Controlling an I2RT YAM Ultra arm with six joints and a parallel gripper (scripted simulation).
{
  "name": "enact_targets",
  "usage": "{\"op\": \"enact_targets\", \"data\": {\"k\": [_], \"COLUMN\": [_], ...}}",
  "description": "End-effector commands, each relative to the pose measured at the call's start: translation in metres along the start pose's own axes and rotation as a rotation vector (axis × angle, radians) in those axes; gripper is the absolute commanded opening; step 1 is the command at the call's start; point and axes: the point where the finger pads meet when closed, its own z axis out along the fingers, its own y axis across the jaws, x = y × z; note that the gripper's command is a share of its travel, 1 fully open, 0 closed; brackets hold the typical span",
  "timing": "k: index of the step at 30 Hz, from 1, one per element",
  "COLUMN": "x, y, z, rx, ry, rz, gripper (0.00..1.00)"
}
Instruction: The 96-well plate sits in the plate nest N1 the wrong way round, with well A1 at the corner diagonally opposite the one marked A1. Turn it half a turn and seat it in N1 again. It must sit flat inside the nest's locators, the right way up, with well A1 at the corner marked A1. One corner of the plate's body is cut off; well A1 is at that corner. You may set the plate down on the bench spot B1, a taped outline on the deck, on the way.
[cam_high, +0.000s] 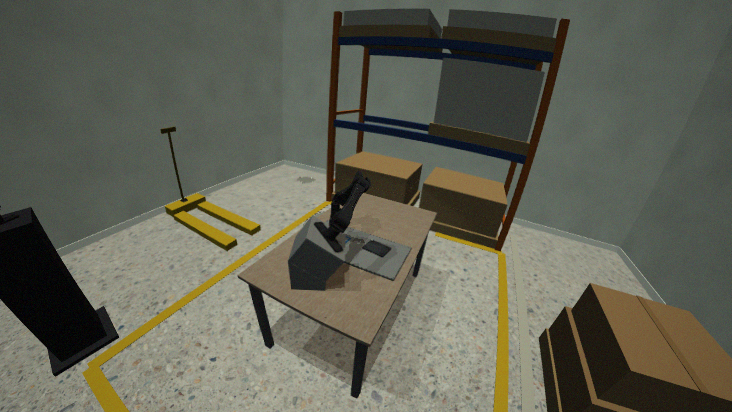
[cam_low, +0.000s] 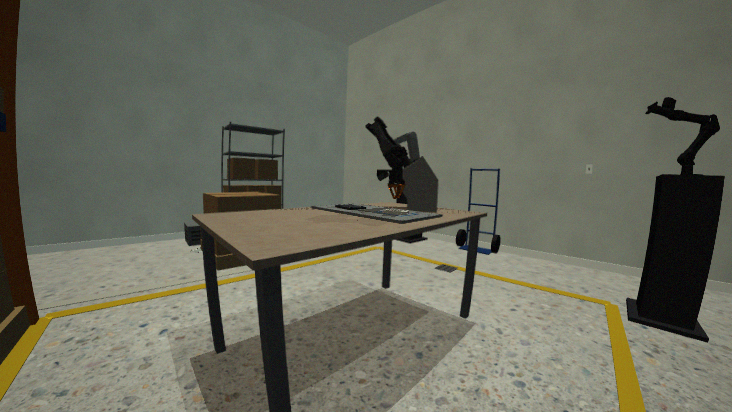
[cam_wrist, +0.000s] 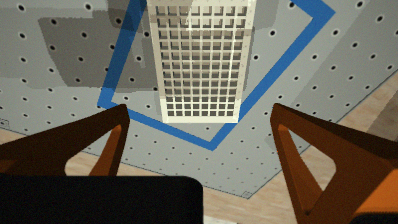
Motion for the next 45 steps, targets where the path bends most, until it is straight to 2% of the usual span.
{"op": "enact_targets", "data": {"k": [1,3,18,20,35,37,45], "x": [0.0016,0.0016,0.0015,0.0015,0.0016,0.0016,0.0016], "y": [0.0037,0.0037,0.0037,0.0037,0.0037,0.0037,0.0038], "z": [-0.0064,-0.0064,-0.0064,-0.0064,-0.0064,-0.0064,-0.0064], "rx": [-0.013,-0.013,-0.011,-0.011,-0.007,-0.007,-0.005], "ry": [-0.01,-0.01,-0.013,-0.013,-0.016,-0.016,-0.017], "rz": [-0.093,-0.093,-0.593,-0.593,-1.093,-1.093,-1.36], "gripper": [1.0,1.0,1.0,1.0,1.0,1.0,1.0]}}
